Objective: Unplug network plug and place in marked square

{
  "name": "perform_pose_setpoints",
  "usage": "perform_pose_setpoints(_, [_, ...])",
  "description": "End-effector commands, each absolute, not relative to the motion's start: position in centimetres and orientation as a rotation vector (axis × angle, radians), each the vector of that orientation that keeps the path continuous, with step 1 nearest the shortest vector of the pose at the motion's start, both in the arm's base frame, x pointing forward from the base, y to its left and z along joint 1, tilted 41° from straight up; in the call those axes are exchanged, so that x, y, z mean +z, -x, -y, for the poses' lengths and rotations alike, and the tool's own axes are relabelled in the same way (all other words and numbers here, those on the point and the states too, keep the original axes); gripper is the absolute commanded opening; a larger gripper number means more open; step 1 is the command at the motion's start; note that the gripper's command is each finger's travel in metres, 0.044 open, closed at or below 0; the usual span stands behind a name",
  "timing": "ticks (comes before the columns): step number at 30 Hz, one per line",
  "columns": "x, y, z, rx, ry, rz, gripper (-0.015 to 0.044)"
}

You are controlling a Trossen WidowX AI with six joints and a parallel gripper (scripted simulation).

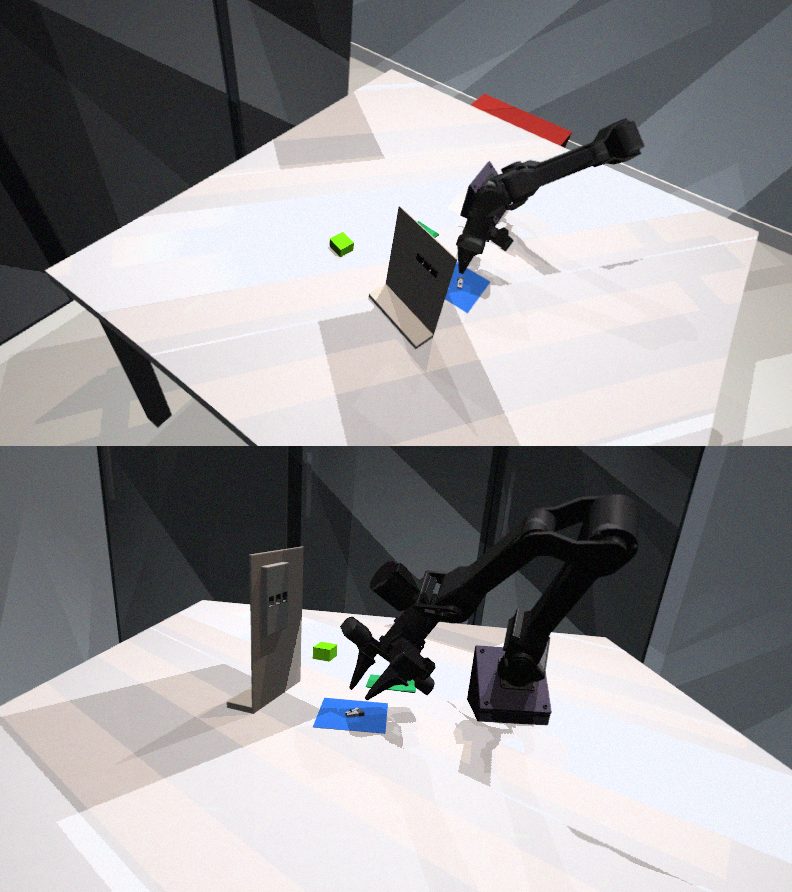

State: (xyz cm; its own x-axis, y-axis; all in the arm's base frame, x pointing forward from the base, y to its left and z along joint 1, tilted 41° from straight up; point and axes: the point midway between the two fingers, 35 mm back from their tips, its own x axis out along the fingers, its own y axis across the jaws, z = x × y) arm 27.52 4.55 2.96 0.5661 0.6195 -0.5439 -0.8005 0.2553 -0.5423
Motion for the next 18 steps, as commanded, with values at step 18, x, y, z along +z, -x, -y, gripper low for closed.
perform_pose_setpoints(18, [4.4,-27.7,-2.8,0.984,0.89,-0.244,0.0156])
